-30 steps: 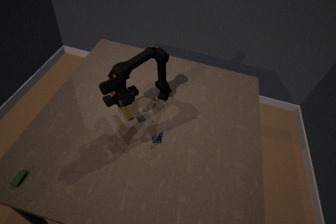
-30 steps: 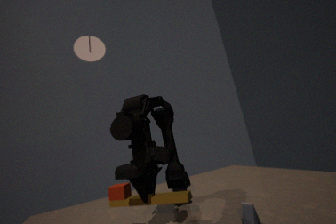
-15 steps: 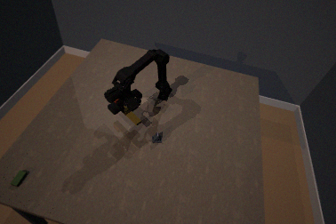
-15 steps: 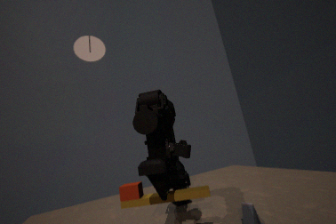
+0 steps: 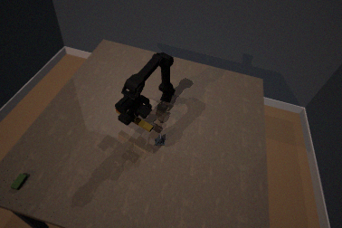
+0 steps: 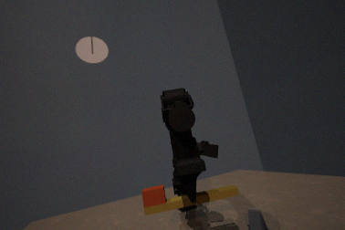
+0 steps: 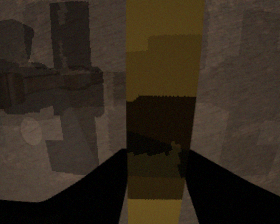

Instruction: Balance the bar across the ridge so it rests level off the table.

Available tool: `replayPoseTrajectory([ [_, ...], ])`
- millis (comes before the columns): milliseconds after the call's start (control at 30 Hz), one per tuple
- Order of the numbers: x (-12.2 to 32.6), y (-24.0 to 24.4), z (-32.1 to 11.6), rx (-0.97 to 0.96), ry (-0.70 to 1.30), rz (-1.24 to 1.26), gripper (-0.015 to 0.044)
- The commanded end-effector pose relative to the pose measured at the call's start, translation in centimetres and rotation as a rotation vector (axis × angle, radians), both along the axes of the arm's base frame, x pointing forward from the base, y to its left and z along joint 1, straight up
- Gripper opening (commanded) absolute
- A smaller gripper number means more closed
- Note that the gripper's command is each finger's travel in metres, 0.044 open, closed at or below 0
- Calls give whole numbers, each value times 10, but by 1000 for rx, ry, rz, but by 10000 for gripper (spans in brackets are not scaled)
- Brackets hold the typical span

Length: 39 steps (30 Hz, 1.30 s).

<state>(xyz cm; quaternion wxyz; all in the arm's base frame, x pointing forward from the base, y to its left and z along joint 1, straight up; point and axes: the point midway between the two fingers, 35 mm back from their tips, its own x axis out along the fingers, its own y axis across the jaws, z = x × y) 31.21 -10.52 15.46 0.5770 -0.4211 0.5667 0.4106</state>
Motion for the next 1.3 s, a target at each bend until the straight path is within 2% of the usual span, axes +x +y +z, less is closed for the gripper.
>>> replayPoseTrajectory([
  [0,8,15,3,-6,-6,70,0],
  [667,27,89,3,-7,-7,351,0],
  [1267,23,159,3,-7,-8,602,0],
])
